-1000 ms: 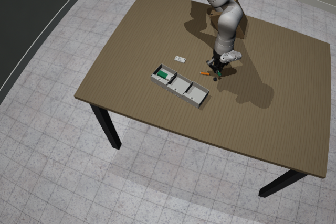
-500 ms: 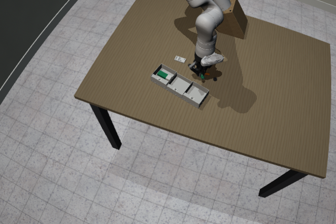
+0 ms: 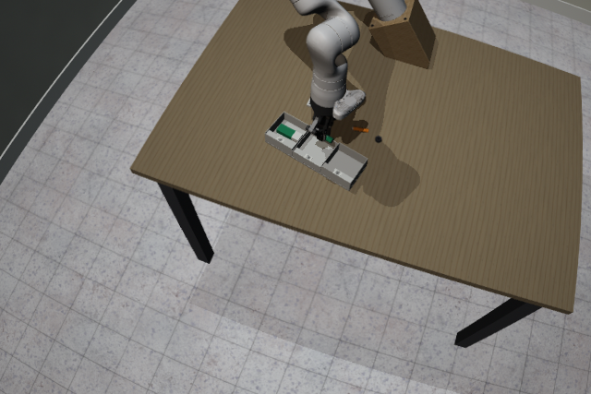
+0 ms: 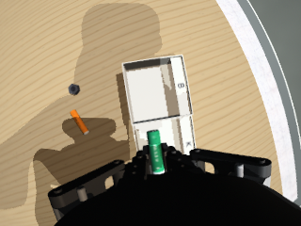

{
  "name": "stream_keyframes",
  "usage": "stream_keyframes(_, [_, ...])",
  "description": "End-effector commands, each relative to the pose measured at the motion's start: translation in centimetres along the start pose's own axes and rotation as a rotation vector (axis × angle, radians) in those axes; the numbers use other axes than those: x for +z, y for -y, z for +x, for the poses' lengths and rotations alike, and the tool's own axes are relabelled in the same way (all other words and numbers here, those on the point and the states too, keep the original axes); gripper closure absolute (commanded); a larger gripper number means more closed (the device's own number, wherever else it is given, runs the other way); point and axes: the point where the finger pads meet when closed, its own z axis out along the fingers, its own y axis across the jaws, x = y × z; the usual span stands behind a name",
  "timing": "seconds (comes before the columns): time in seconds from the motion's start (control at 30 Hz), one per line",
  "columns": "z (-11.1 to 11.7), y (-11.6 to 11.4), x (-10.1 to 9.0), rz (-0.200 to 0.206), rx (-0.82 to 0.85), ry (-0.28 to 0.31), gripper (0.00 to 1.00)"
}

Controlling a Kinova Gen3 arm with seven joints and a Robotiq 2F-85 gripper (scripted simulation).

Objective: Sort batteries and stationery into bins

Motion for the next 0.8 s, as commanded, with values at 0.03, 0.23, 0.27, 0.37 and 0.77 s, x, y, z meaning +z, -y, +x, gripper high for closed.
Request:
stream_keyframes(0.03, [-1.32, -1.22, 0.30, 0.020, -0.022, -0.004, 0.91])
stream_keyframes(0.23, [-1.38, -1.25, 0.30, 0.020, -0.022, -0.004, 0.91])
stream_keyframes(0.27, [-1.35, -1.23, 0.30, 0.020, -0.022, -0.004, 0.91])
stream_keyframes(0.37, [-1.26, -1.15, 0.29, 0.020, -0.022, -0.004, 0.91])
stream_keyframes(0.77, [-1.13, -1.04, 1.29, 0.020, -0.022, -0.004, 0.91])
